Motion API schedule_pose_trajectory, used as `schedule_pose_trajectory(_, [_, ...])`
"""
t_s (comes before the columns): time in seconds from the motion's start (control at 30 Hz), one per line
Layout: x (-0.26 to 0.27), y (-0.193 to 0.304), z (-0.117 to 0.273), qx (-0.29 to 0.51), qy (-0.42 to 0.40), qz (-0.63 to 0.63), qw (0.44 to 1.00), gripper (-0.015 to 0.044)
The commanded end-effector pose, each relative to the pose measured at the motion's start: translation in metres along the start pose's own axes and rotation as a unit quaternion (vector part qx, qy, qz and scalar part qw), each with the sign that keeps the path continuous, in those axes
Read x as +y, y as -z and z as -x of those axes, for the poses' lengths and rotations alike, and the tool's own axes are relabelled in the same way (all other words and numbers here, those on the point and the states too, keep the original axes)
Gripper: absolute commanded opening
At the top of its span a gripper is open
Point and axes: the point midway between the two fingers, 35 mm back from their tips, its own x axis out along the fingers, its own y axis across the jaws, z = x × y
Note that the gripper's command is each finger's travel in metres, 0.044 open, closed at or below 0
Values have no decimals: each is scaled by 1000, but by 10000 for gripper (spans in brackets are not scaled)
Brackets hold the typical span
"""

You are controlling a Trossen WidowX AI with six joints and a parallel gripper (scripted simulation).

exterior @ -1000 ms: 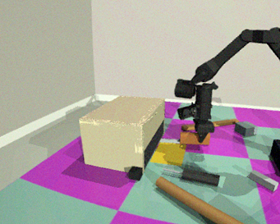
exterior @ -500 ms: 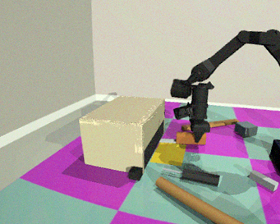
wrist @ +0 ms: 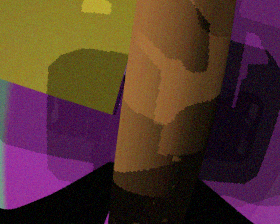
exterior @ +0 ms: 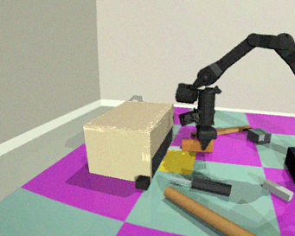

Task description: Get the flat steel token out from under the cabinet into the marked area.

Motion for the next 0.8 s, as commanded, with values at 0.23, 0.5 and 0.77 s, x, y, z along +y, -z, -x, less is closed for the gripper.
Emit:
schedule_pose_trajectory(0.23, [10, -6, -1, -1, 1, -3, 1000, 0])
schedule_pose_trajectory(0.5, [18, -6, -1, -1, 0, -3, 1000, 0])
schedule_pose_trajectory(0.77, [25, -6, -1, -1, 0, -3, 1000, 0])
